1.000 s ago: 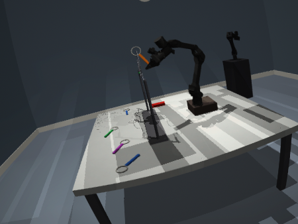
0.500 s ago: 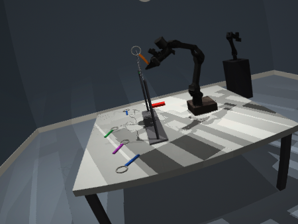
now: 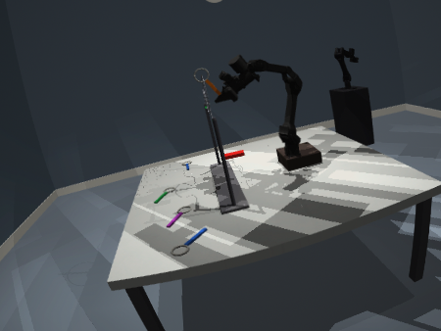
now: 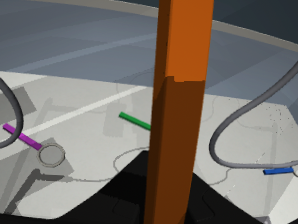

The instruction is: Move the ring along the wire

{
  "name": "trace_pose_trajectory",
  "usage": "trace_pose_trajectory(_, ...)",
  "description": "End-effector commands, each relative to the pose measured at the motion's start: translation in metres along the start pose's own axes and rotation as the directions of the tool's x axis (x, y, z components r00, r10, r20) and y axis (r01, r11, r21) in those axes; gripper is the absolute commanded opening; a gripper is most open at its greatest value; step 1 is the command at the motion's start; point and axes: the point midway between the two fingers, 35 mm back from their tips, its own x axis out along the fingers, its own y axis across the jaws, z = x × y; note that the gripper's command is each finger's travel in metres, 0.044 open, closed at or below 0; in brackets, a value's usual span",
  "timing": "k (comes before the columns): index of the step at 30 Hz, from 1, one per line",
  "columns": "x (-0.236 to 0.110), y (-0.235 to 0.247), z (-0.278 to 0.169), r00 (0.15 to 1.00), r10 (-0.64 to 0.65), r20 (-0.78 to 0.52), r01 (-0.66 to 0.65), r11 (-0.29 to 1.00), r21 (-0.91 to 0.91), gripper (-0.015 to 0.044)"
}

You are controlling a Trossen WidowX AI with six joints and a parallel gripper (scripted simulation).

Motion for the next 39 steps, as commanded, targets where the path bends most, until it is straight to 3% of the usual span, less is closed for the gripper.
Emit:
trace_pose_trajectory(1,0.0,-0.002,0.0,1.0,-0.027,0.008,0.028,0.998,-0.05,-0.015)
trace_pose_trajectory(39,0.0,-0.019,0.005,0.967,-0.227,0.116,0.255,0.864,-0.434,-0.015)
